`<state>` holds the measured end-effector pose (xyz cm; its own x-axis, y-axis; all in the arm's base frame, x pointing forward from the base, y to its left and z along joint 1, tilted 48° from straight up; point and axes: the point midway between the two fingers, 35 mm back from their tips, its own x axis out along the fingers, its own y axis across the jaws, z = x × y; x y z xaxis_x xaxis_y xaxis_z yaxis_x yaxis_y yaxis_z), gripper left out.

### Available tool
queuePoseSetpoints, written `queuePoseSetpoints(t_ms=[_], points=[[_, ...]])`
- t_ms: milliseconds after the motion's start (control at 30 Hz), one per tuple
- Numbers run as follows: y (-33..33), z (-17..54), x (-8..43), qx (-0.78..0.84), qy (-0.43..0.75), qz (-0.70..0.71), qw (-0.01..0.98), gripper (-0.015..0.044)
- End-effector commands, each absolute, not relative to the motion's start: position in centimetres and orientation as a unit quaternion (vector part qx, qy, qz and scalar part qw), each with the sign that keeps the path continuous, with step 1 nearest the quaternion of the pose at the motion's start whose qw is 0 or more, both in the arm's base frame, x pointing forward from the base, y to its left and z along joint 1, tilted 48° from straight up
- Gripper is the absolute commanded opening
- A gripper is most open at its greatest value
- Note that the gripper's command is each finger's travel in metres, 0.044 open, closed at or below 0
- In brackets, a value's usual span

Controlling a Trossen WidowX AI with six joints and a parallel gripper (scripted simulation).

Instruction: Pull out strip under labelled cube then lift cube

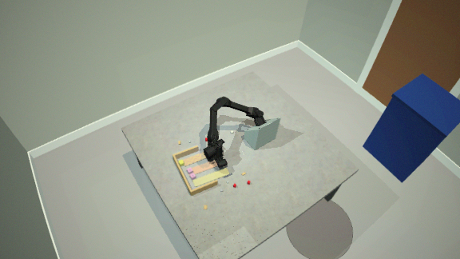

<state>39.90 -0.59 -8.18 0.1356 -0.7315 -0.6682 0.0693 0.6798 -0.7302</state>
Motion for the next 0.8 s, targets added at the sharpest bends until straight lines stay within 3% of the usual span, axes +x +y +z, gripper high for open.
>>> queuePoseSetpoints(t_ms=[0,767], points=[[-0.9,-8.5,39.5,-0.280,0.593,-0.288,0.697,0.0000],[-1.2,-8.9,35.9,-0.281,0.594,-0.288,0.697,0.0000]])
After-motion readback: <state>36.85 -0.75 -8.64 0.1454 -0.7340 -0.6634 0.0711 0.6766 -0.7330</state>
